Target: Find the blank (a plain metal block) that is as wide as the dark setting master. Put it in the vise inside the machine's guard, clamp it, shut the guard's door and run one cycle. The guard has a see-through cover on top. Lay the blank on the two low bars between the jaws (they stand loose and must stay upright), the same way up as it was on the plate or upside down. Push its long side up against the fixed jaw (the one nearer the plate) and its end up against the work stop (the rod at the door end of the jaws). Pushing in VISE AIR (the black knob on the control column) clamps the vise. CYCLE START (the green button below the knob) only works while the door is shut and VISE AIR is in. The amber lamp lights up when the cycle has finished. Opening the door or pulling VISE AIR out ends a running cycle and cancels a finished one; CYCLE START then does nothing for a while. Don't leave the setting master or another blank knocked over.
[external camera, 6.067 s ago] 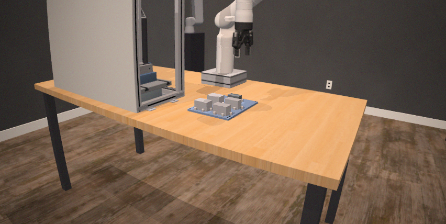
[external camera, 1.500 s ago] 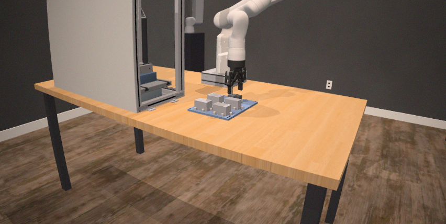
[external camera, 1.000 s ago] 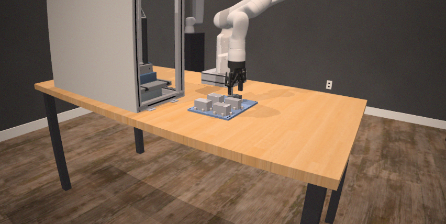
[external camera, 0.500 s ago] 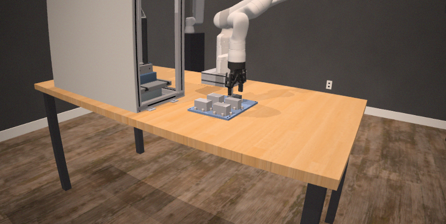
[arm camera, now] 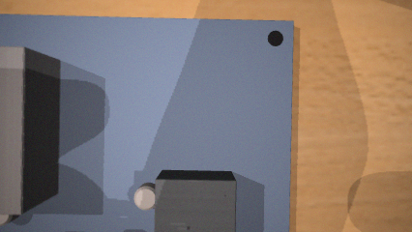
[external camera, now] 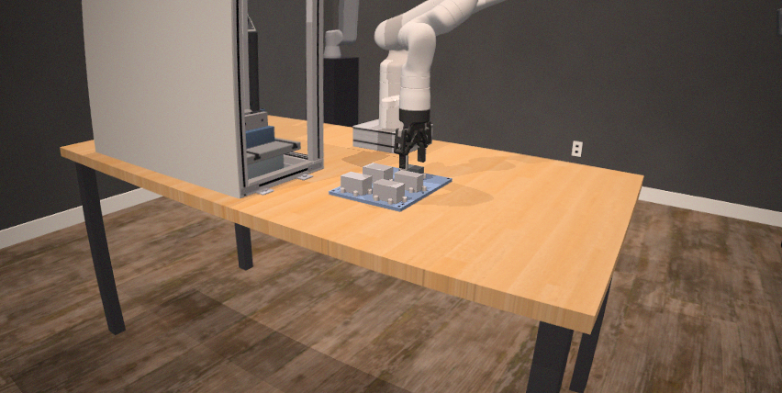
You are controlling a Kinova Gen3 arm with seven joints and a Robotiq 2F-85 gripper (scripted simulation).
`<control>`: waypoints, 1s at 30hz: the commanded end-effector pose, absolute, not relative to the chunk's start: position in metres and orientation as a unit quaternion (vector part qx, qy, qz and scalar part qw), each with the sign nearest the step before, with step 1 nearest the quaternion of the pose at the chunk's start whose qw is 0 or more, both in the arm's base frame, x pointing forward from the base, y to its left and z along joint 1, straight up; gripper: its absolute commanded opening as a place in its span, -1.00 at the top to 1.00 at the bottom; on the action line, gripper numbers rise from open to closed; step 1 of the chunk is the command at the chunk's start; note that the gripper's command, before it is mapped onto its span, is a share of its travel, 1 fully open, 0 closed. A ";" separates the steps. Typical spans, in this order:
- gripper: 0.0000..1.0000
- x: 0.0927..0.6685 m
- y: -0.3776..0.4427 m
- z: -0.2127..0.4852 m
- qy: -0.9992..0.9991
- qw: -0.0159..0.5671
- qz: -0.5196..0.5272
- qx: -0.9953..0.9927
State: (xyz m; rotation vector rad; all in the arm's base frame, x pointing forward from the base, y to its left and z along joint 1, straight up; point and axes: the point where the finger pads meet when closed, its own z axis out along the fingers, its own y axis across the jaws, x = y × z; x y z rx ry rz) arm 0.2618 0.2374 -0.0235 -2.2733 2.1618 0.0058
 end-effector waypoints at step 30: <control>-1.00 0.264 0.234 -0.026 0.690 0.003 0.000 -0.724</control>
